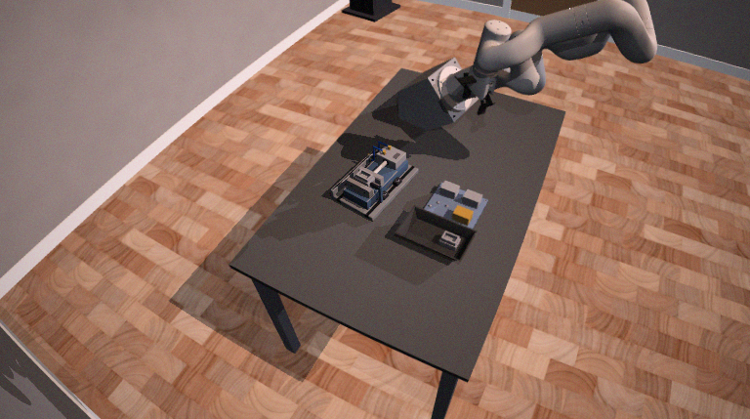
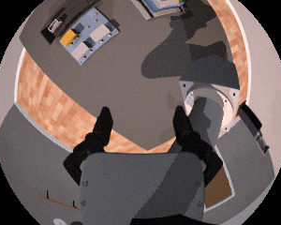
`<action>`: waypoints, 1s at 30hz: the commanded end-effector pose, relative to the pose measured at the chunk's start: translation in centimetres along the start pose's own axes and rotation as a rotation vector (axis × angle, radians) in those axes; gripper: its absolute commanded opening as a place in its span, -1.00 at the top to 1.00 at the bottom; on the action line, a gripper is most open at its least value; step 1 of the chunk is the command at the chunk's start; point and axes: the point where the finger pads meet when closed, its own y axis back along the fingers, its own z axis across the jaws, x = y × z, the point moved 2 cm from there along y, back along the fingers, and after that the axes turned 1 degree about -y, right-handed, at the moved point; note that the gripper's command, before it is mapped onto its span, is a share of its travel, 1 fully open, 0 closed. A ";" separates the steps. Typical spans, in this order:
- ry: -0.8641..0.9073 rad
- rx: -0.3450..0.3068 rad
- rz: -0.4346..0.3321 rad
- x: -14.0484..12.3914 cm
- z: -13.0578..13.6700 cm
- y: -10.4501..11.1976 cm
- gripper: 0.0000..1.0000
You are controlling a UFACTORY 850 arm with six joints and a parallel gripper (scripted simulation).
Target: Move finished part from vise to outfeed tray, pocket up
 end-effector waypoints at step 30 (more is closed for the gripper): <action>-0.215 0.030 -0.018 8.5 -1.3 2.1 -1.00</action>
